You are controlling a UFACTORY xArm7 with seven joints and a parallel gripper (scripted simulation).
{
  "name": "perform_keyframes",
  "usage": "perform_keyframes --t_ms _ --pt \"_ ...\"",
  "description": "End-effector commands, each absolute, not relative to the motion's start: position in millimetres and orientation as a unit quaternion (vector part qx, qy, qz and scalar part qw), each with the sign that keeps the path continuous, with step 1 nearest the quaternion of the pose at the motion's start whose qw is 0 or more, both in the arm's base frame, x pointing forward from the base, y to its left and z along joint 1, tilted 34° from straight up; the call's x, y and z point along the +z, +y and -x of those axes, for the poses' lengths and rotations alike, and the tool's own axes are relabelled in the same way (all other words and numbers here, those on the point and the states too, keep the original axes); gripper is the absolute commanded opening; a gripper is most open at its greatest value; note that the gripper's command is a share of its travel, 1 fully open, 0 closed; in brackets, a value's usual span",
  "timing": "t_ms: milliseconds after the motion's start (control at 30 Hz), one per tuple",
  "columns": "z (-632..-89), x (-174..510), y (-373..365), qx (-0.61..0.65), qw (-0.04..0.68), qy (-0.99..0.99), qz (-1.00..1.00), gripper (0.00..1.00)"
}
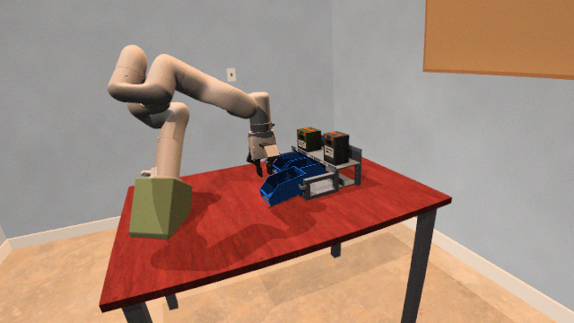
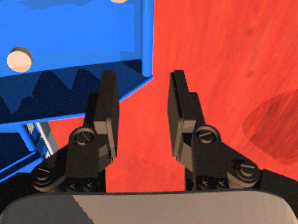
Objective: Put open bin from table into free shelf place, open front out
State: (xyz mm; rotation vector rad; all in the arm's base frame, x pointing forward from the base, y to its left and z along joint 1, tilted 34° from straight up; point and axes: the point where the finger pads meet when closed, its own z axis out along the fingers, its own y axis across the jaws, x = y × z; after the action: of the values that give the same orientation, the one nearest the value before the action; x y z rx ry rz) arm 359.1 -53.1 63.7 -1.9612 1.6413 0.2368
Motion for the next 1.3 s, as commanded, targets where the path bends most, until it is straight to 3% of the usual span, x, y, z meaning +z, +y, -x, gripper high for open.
perform_keyframes --t_ms 0,1267 --pt "-338 52 -54 0.087 0.283 0.614 0.732 0.33" --pt "-351 59 -55 0.087 0.283 0.614 0.732 0.33"
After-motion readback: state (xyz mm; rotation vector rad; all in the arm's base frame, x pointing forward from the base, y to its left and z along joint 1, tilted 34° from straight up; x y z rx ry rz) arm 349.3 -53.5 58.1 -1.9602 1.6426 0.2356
